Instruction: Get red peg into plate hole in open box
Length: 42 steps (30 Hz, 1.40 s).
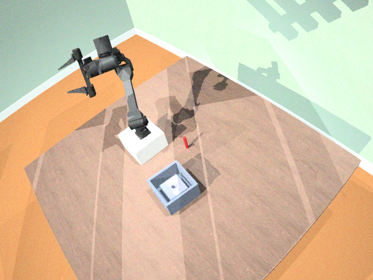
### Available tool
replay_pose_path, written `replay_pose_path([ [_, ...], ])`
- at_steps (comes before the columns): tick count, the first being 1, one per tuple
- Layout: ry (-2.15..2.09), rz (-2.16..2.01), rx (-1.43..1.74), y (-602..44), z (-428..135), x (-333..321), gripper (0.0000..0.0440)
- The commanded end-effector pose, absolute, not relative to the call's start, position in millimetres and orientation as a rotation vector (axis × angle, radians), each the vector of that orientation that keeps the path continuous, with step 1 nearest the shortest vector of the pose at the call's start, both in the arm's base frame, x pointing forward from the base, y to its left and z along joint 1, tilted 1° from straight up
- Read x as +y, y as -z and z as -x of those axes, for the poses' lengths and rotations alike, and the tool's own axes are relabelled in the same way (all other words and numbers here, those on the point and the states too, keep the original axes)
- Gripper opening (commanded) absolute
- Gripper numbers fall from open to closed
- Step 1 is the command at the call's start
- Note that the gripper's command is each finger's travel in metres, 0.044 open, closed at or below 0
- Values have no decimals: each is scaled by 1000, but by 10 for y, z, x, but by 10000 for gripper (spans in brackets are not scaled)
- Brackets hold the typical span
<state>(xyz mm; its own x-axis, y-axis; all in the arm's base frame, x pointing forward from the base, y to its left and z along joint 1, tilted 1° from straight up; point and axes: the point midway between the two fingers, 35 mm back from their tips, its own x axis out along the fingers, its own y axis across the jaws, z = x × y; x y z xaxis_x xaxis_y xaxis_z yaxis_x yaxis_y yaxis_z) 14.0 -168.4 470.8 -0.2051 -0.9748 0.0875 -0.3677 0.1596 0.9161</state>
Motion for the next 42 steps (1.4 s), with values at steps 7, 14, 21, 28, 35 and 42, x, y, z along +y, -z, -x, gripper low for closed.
replay_pose_path([
  [7, 1115, -1343, -1296, -4256, -1042, -1867, 440],
  [14, 1132, -1363, -1016, -3912, -1536, -1790, 440],
  [21, 1128, -1361, -739, -3563, -1937, -1599, 440],
  [28, 1107, -1339, -468, -3206, -2249, -1324, 440],
  [35, 1078, -1298, -202, -2841, -2464, -988, 440],
  [42, 1048, -1238, 59, -2468, -2570, -619, 440],
])
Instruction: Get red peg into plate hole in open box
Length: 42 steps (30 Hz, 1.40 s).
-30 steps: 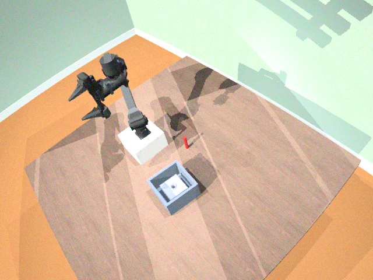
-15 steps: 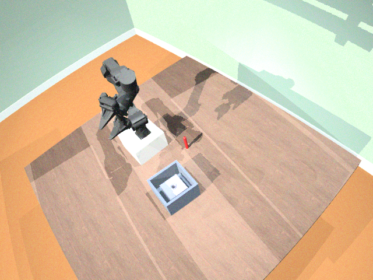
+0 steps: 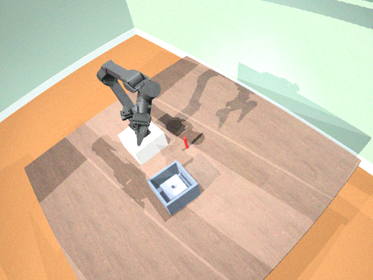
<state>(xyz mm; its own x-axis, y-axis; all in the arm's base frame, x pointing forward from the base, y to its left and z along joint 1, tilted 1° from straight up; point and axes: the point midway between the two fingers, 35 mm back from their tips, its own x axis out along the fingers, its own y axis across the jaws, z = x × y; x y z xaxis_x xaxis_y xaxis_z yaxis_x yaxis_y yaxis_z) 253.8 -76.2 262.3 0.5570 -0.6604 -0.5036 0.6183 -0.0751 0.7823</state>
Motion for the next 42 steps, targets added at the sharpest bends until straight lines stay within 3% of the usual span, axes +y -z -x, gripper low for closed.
replay_pose_path([
  [1, 1045, -1228, 96, -2414, -2575, -565, 440],
  [24, 1051, -910, 882, -1231, -2120, 499, 440],
  [42, 1103, -777, 1152, -522, -1929, 842, 440],
])
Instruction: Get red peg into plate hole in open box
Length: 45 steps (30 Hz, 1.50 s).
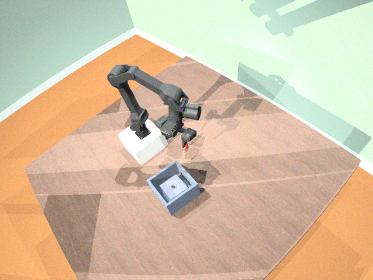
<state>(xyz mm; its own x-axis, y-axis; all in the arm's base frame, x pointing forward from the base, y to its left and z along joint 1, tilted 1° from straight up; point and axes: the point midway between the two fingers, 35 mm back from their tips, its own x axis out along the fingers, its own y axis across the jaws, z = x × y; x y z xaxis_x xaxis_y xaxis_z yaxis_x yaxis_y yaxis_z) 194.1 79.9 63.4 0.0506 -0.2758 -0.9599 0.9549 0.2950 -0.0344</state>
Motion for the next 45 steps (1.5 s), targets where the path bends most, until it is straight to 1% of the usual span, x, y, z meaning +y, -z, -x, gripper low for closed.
replay_pose_path([
  [1, 1101, -775, 1159, -482, -1928, 856, 440],
  [19, 950, -778, 1228, 211, -1864, 1149, 440],
  [22, 927, -767, 1243, 282, -1821, 1184, 427],
  [25, 914, -758, 1261, 344, -1774, 1208, 381],
  [28, 913, -751, 1283, 388, -1729, 1222, 318],
  [40, 890, -724, 1405, 393, -1677, 1274, 8],
  [41, 889, -723, 1414, 390, -1678, 1273, 0],
  [45, 866, -708, 1390, 312, -1750, 1247, 0],
])
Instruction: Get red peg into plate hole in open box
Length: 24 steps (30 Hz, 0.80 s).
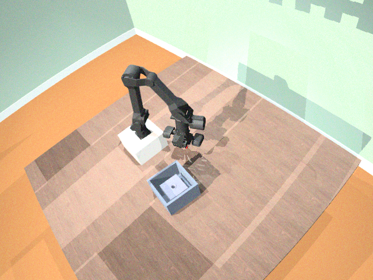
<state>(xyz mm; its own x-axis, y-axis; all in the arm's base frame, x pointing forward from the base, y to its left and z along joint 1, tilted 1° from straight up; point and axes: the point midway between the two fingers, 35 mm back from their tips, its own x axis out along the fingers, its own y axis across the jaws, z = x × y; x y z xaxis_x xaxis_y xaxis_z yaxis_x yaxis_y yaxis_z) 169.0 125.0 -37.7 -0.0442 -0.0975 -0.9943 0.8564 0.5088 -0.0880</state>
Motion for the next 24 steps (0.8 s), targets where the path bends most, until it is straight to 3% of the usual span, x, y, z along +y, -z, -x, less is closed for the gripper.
replay_pose_path([
  [1, 859, -704, 1380, 286, -1770, 1239, 0],
  [24, 758, -572, 1242, -505, -2278, 951, 0],
])
